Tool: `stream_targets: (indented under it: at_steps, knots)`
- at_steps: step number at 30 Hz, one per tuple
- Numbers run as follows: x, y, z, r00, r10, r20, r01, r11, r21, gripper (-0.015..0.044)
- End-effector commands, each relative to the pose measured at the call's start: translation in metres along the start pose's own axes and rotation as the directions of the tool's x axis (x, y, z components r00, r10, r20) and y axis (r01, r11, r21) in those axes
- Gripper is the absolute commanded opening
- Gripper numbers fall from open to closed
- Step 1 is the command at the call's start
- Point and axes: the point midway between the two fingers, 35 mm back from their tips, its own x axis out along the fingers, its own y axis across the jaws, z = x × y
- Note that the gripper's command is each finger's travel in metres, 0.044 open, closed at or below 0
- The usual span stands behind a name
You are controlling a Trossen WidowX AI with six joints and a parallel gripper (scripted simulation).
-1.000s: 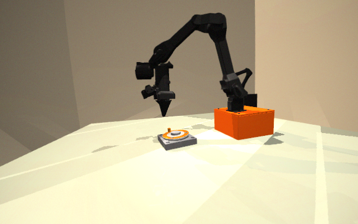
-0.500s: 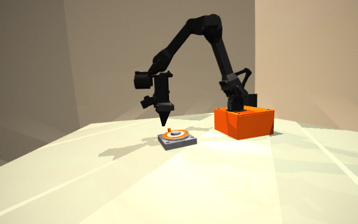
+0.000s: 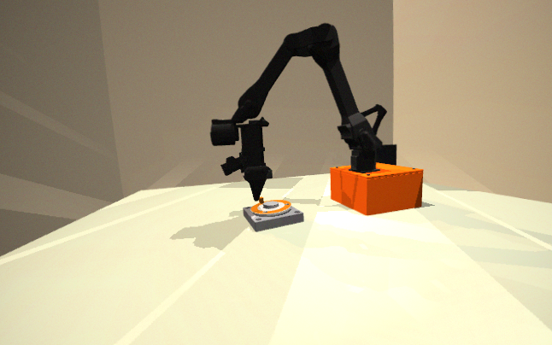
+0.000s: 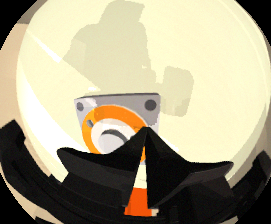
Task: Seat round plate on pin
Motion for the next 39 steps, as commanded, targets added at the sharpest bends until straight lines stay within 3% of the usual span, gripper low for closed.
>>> stream_targets:
  at_steps: [1,39]
  knots:
    - [0.0,-0.004,-0.006,1.0,-0.003,-0.002,0.003,1.0,-0.003,0.0]
    - [0.002,-0.012,-0.036,1.0,-0.004,-0.004,0.004,1.0,-0.003,0.0]
